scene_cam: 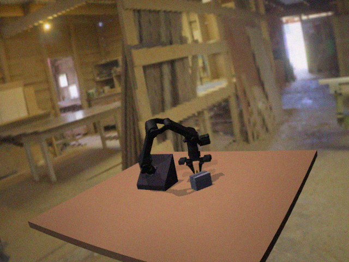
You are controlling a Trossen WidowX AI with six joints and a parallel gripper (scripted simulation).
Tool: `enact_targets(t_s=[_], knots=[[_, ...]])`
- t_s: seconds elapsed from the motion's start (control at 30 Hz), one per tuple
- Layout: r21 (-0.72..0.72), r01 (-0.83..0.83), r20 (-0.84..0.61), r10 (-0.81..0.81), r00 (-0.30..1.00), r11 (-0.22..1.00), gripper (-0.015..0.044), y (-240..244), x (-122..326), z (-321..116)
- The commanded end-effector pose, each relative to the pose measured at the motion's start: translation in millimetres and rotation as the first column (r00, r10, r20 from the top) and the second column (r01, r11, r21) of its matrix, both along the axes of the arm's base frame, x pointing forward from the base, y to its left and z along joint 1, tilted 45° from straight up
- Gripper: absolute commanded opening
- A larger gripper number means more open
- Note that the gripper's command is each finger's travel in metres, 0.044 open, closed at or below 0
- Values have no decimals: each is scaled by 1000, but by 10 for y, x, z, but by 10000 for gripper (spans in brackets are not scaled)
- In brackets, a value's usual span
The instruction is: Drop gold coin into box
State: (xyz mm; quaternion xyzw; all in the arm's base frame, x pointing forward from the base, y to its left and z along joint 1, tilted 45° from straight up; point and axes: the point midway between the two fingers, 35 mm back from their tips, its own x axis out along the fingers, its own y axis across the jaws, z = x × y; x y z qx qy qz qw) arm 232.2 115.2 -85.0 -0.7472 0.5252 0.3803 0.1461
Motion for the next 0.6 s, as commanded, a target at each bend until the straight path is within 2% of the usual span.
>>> enact_targets(t_s=[0.0,0.57], knots=[[-8,-5,-3,5,1000,1000,161,-62,-3,-46],[-11,-4,-2,4,1000,1000,161,-250,20,-218]])
